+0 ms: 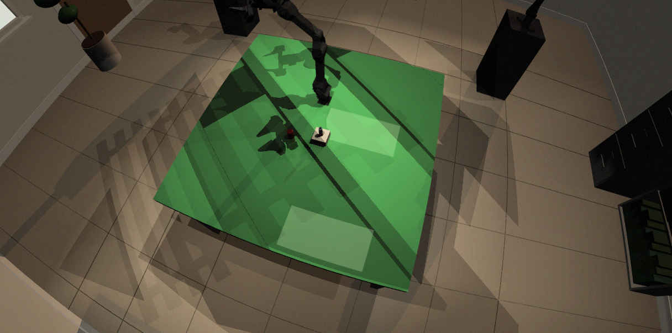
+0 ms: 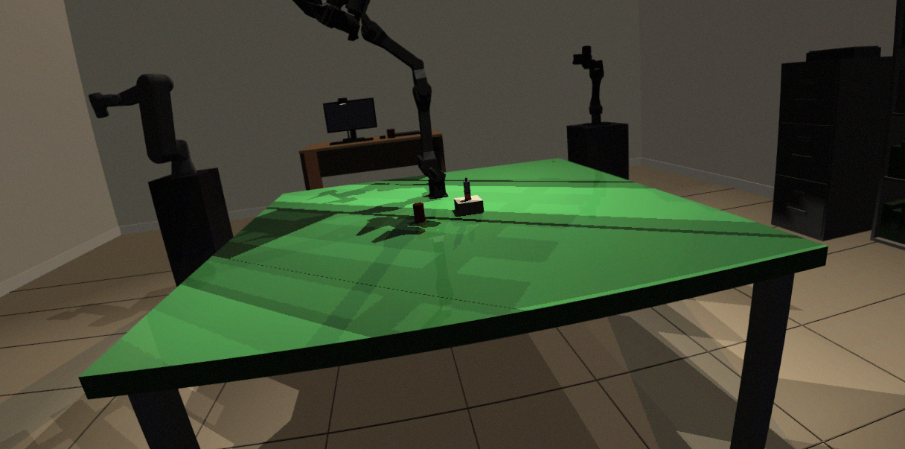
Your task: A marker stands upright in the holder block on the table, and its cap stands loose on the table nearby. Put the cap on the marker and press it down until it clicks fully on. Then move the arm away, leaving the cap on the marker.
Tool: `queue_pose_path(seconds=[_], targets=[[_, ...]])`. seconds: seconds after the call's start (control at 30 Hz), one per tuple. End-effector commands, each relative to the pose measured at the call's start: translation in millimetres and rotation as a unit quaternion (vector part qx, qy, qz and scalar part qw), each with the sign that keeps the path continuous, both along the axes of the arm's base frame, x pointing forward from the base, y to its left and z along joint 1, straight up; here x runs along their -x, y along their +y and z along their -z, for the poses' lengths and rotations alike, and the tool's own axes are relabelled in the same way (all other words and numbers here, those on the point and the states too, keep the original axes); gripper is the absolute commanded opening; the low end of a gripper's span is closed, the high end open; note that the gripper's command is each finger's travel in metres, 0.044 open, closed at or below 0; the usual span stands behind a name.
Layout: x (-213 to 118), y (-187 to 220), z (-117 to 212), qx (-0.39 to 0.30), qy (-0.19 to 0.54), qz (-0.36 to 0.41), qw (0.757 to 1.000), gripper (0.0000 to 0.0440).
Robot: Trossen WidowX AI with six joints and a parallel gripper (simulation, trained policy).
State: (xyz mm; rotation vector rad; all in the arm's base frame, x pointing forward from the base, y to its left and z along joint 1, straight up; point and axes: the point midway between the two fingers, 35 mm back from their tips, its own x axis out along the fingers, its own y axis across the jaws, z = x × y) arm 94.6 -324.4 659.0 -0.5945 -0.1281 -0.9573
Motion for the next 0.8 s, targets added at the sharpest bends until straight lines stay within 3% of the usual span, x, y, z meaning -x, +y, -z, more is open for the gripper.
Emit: queue_pose_path(seconds=[0.0, 0.17, 0.23, 0.77], targets=[[-2, 0, 2, -0.004, 0.001, -0.002, 1.000, 0.0375], [-16, -1, 14, -0.029, 0.007, -0.018, 0.999, 0.0249], [-21, -1, 19, -0.039, 0.011, -0.024, 0.999, 0.0220], [-66, 11, 60, -0.110, 0.049, -0.076, 0.990, 0.0255]])
